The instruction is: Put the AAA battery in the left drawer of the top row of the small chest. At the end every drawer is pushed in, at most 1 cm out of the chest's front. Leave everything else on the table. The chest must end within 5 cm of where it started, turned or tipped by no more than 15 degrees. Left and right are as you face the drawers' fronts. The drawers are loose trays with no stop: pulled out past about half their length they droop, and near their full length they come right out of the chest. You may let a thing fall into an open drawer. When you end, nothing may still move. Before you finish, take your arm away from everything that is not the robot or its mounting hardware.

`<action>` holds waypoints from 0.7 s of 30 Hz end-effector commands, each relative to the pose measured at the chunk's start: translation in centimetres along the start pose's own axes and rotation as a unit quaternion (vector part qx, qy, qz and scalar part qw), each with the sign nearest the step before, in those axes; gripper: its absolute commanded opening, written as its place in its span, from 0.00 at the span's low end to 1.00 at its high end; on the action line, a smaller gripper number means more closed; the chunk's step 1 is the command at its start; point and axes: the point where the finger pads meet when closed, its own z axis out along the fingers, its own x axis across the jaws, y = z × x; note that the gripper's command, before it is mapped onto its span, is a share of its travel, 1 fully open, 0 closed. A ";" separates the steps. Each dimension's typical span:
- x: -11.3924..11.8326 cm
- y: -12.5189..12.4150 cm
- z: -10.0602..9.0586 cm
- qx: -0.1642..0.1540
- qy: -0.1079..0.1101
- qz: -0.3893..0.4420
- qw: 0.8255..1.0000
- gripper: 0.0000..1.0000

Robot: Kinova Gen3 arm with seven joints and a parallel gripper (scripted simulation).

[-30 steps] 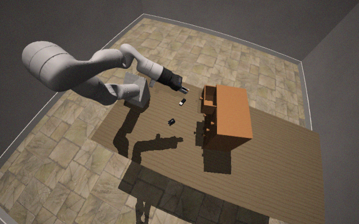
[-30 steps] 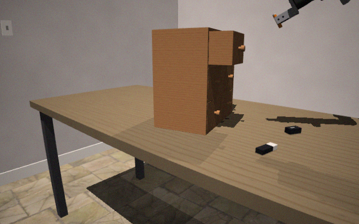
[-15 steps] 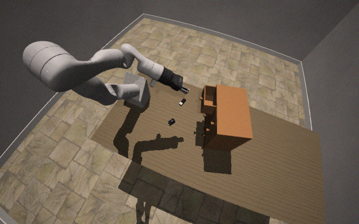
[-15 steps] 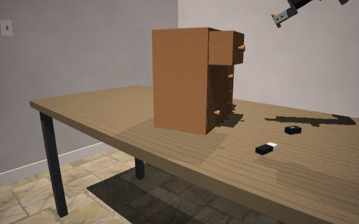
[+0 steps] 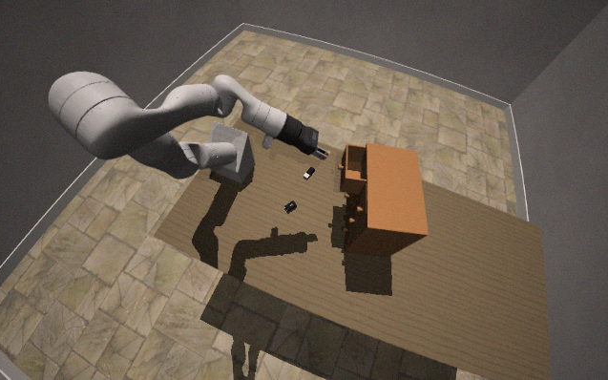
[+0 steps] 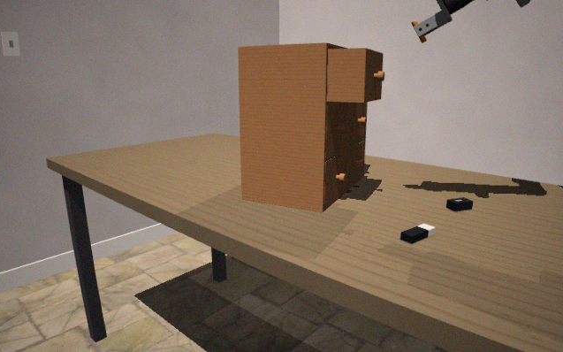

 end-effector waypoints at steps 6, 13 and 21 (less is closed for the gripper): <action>-0.2 1.3 2.8 0.004 -0.003 0.003 1.000 0.24; -0.2 2.5 4.8 0.004 -0.003 0.003 1.000 0.24; -0.2 4.0 7.6 0.004 -0.003 0.003 1.000 0.24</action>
